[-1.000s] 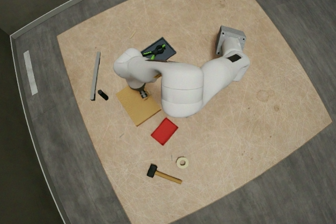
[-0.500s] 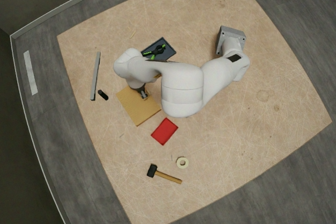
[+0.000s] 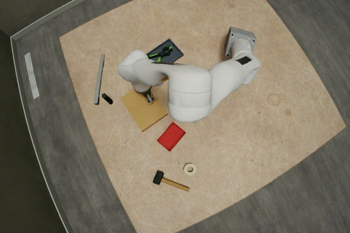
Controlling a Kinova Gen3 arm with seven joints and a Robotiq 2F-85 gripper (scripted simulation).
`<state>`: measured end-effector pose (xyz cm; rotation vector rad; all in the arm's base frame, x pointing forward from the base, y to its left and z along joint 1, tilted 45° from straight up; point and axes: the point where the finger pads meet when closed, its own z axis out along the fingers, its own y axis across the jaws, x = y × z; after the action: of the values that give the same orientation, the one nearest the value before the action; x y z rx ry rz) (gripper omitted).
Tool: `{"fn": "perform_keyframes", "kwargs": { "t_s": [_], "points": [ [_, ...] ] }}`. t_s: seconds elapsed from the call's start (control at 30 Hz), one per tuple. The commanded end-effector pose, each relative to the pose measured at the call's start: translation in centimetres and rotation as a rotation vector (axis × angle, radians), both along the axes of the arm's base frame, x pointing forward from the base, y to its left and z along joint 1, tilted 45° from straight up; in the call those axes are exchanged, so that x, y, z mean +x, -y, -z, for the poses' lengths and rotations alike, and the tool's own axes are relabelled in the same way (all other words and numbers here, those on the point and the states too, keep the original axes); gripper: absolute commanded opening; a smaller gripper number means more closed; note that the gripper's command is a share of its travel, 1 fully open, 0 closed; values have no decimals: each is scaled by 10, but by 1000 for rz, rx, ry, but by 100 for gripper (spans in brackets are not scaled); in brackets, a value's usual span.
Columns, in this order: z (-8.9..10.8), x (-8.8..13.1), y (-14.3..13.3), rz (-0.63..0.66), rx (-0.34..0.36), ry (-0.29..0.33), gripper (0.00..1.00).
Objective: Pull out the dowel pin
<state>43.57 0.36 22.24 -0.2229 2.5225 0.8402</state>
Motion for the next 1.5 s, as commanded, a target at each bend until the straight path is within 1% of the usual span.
{"fn": "perform_keyframes", "kwargs": {
  "t_s": [0.0, 0.67, 1.47],
  "points": [
    [0, 0, 1, 1, -1, 1, 34],
    [2, 1, -1, 1, 0, 1, 34],
    [17, 9, -14, 1, 0, 1, 34]
  ]
}}
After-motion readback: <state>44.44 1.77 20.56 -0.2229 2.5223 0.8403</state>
